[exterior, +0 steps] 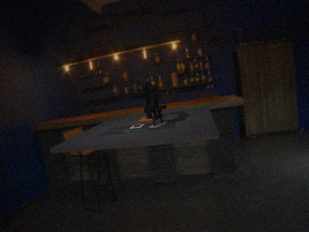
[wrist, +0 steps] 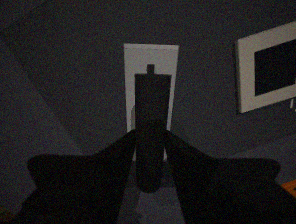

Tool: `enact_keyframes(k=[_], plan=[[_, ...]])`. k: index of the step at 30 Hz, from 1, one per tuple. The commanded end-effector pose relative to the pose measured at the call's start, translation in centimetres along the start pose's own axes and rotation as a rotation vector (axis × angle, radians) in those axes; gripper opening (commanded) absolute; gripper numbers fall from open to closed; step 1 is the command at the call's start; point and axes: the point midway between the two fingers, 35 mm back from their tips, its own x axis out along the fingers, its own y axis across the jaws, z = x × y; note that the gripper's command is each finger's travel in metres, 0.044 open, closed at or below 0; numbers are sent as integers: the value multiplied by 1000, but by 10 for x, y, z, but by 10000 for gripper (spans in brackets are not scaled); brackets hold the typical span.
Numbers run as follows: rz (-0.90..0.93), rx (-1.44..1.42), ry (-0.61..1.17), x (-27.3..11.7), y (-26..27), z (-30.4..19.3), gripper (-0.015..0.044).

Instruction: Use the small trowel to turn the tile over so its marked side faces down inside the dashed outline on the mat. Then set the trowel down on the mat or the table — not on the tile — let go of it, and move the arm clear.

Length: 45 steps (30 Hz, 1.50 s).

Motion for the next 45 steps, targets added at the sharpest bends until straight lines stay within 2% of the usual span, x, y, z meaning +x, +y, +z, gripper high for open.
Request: enact_keyframes(k=[1,32,40,45], plan=[[-2,125,4,1,-1,-1,130],[-4,1034,3,1,-1,-1,130],[-4,1077,3,1,-1,-1,130],[-4,1077,3,1,-1,-1,261]])
